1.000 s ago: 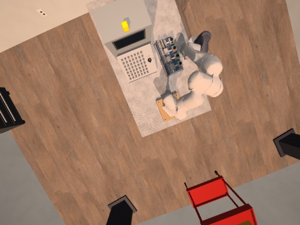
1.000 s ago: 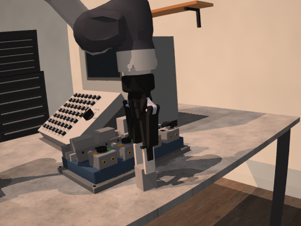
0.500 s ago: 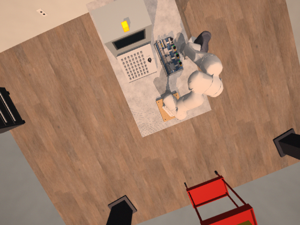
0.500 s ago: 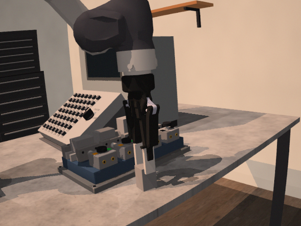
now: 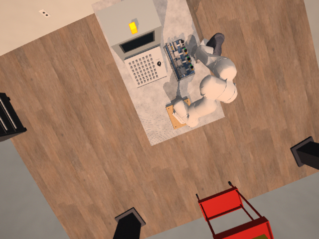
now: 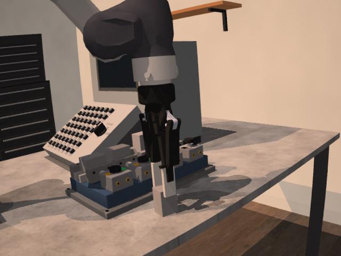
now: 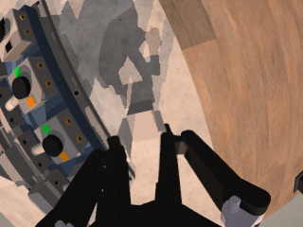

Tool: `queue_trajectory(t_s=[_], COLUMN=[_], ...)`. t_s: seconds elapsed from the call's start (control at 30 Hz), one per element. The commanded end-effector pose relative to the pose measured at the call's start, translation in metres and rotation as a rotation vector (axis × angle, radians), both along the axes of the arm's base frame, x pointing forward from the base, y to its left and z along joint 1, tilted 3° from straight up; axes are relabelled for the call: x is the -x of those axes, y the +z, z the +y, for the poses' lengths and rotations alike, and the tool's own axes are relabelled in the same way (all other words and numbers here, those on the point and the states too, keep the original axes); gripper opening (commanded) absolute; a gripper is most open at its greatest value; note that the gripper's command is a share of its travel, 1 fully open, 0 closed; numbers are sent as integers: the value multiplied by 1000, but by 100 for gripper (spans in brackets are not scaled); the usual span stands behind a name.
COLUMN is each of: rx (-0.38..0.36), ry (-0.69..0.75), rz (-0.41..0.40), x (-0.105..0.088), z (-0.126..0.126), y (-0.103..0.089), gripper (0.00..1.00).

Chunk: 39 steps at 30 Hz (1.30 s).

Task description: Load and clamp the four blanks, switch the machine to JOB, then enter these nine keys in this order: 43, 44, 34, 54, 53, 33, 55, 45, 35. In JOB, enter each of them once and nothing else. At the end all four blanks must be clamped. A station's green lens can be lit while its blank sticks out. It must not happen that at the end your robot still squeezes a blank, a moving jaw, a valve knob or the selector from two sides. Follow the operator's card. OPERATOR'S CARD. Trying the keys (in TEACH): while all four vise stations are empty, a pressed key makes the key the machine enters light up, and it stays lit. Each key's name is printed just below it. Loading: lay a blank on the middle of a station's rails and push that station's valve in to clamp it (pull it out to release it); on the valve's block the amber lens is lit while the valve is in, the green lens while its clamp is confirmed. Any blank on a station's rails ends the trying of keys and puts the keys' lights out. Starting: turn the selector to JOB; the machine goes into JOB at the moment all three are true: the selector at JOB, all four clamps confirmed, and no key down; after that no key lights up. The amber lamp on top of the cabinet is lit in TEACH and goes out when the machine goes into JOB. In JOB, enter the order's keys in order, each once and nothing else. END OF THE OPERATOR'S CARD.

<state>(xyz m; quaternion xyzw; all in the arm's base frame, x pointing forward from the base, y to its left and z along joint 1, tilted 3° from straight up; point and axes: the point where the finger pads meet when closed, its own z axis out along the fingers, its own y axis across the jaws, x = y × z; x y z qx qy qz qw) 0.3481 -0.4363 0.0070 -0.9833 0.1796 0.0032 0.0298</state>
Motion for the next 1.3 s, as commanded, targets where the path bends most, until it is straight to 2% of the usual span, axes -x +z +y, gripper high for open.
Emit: queue_trajectory(t_s=[0.0, 0.37, 0.53, 0.8, 0.87, 1.1, 1.27], rx=[1, 1, 1, 1, 1, 1, 1], ry=[-4, -4, -4, -4, -4, -4, -4], rz=[1, 1, 1, 1, 1, 1, 1], x=[0, 0, 0, 1, 1, 1, 1], z=[0, -1, -2, -6, -6, -8, -9], y=[0, 21, 47, 99, 99, 140, 158], gripper=[0, 0, 0, 0, 0, 0, 0])
